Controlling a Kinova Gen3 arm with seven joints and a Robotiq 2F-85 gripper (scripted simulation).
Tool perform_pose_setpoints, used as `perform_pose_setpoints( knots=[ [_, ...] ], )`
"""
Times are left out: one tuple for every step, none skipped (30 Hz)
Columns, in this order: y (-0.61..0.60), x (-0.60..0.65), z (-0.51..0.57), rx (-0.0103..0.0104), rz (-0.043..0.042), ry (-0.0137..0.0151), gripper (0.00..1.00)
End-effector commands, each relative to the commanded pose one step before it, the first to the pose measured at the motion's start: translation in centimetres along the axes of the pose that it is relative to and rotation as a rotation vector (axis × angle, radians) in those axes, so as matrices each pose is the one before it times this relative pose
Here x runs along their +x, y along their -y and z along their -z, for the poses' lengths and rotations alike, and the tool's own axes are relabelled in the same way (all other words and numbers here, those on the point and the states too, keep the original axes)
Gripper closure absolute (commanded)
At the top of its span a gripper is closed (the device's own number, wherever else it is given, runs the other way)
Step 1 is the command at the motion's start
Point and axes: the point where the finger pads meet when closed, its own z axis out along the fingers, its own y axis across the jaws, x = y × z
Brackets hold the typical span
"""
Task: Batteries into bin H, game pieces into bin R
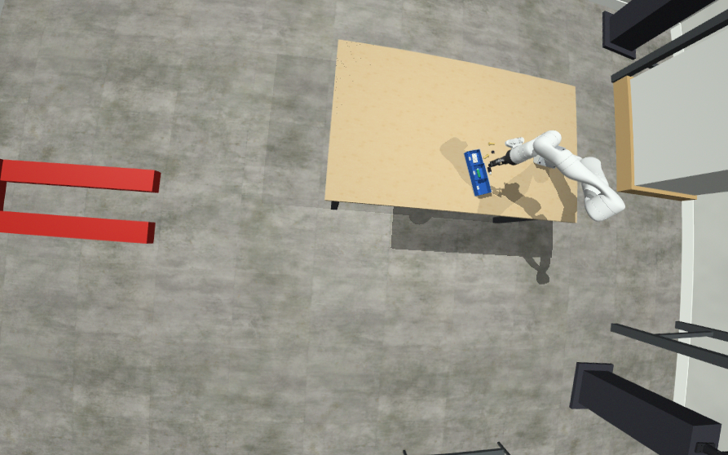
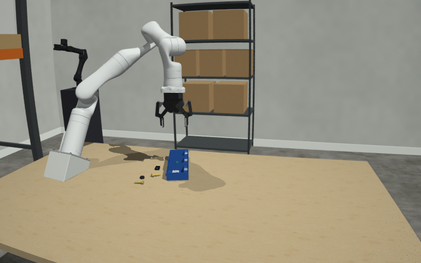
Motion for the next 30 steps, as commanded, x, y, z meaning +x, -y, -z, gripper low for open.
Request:
perform_pose_setpoints(
  knots=[
    [0.056,0.009,1.760,0.00457,-0.00464,-0.00120,0.00],
    [-0.005,0.001,0.401,-0.00004,-0.00007,-0.00006,0.00],
    [-0.005,0.001,0.401,-0.00004,-0.00007,-0.00006,0.00],
    [-0.005,0.001,0.401,-0.00004,-0.00007,-0.00006,0.00],
    [-0.005,0.001,0.401,-0.00004,-0.00007,-0.00006,0.00],
    [-0.005,0.001,0.401,-0.00004,-0.00007,-0.00005,0.00],
    [0.000,0.000,0.092,-0.00001,-0.00002,-0.00001,0.00],
    [0.001,0.000,0.000,0.00000,0.00000,0.00001,0.00],
    [0.000,0.000,0.000,0.00000,0.00000,0.00000,0.00],
    [0.014,-0.076,-0.052,-0.00098,0.00168,0.00097,0.00],
    [0.021,-0.061,-0.044,-0.00018,0.00262,0.00092,0.00],
    [0.001,-0.016,-0.020,-0.00009,0.00033,0.00045,0.00],
    [0.000,0.000,0.000,0.00000,0.00000,0.00000,0.00],
    [0.000,0.000,0.000,0.00000,0.00000,0.00000,0.00],
    [0.095,0.074,-0.195,0.00320,0.00275,-0.00116,0.00],
    [0.000,0.000,0.000,0.00000,0.00000,0.00000,0.00],
    [0.000,0.000,0.000,0.00000,0.00000,0.00000,0.00],
    [0.000,0.000,0.000,0.00000,0.00000,0.00000,0.00],
    [0.000,0.000,0.000,0.00000,0.00000,0.00000,0.00],
    [0.000,0.000,0.000,0.00000,0.00000,0.00000,0.00],
    [0.000,0.000,0.000,0.00000,0.00000,0.00000,0.00],
    [0.000,0.000,0.000,0.00000,0.00000,0.00000,0.00],
    [0.000,0.000,0.000,0.00000,0.00000,0.00000,0.00],
    [0.000,0.000,0.000,0.00000,0.00000,0.00000,0.00],
    [0.000,0.000,0.000,0.00000,0.00000,0.00000,0.00],
    [0.000,0.000,0.000,0.00000,0.00000,0.00000,0.00],
    [0.000,0.000,0.000,0.00000,0.00000,0.00000,0.00],
    [0.000,0.000,0.000,0.00000,0.00000,0.00000,0.00],
    [0.000,0.000,0.000,0.00000,0.00000,0.00000,0.00],
    [0.000,0.000,0.000,0.00000,0.00000,0.00000,0.00]
  ],
)
